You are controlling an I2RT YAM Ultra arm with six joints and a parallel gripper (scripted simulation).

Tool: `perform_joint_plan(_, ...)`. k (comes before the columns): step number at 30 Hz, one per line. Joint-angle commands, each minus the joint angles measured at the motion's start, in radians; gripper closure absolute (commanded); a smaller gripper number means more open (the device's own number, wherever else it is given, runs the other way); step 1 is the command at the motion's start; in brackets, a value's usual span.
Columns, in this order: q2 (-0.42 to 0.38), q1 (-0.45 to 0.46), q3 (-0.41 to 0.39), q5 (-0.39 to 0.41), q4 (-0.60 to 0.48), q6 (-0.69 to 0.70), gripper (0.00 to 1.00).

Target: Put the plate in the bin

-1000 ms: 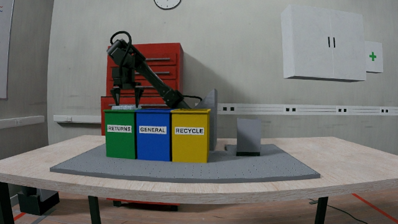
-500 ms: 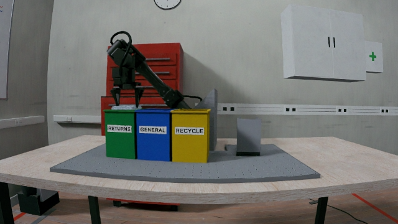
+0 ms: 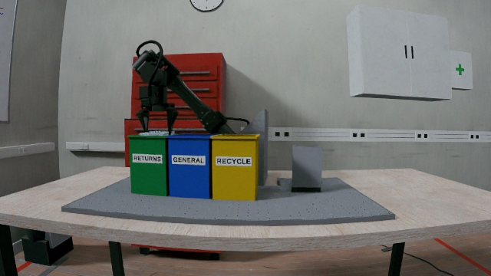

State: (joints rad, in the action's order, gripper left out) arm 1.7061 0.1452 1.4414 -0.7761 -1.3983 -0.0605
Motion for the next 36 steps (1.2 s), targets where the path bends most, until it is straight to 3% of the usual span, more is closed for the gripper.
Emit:
perform_joint_plan(1, -0.040, -0.015, 0.005, -0.011, 0.035, 0.020, 1.00)
perform_joint_plan(36, -0.046, 0.035, -0.075, -0.006, 0.142, 0.091, 1.00)
